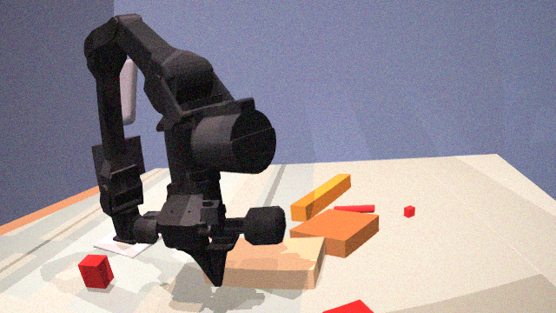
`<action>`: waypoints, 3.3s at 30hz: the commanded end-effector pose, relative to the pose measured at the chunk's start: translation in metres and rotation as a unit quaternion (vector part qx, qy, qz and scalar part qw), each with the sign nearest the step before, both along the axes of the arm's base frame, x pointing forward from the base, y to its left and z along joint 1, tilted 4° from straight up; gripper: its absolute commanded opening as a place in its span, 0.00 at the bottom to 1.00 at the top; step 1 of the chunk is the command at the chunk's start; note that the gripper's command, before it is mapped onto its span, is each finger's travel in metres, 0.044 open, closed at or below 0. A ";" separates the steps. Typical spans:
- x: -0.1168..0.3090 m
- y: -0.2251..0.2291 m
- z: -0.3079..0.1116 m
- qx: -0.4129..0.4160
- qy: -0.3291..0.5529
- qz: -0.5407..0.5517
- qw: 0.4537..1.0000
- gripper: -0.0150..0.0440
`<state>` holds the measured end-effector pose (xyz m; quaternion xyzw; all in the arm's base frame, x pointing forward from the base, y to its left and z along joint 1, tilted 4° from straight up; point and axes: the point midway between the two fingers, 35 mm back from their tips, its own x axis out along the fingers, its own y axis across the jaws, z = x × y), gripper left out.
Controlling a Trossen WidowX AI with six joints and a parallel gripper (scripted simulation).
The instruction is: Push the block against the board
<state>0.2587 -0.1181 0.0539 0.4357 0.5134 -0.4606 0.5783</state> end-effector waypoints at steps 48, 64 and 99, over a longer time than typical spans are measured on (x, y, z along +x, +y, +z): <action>0.006 0.065 -0.007 0.009 0.002 0.003 1.000 0.25; 0.010 0.039 -0.005 0.008 0.002 0.003 1.000 0.25; 0.002 0.088 0.044 0.001 0.011 0.192 0.981 0.25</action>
